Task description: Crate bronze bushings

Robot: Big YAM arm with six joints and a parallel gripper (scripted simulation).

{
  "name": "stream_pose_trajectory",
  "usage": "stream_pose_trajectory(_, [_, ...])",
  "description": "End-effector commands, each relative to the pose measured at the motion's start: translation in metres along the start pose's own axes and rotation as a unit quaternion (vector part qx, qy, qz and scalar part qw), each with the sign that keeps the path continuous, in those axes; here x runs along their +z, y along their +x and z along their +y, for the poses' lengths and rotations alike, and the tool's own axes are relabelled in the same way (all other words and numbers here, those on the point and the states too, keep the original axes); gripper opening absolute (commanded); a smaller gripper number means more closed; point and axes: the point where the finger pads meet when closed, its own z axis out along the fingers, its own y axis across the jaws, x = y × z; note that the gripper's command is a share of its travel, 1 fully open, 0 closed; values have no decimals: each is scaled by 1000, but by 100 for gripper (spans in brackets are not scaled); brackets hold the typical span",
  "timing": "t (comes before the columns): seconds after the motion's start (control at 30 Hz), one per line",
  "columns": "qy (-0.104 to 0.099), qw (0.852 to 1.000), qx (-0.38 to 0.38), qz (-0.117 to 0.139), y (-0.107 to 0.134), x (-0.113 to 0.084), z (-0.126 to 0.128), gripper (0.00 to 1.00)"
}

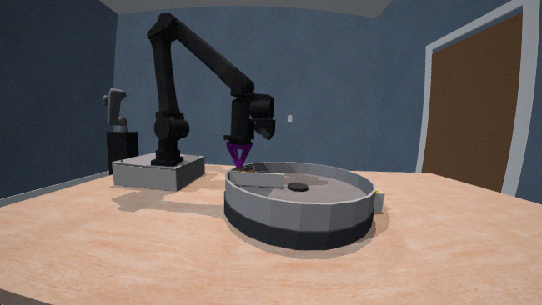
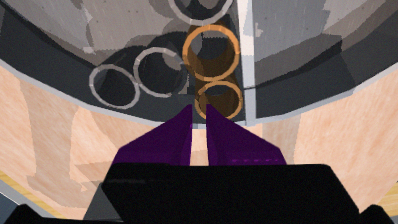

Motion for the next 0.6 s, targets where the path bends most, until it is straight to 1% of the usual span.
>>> stream_pose_trajectory(0.0, [0, 1000, -4, -18, -10, -8, -1, 11])
stream_pose_trajectory(0.13, [0, 1000, -4, -19, -11, -9, -1, 11])
stream_pose_trajectory(0.33, [1, 1000, -4, -29, -29, -14, 0, 11])
stream_pose_trajectory(0.57, [1, 1000, -4, -29, -29, -14, 0, 11])
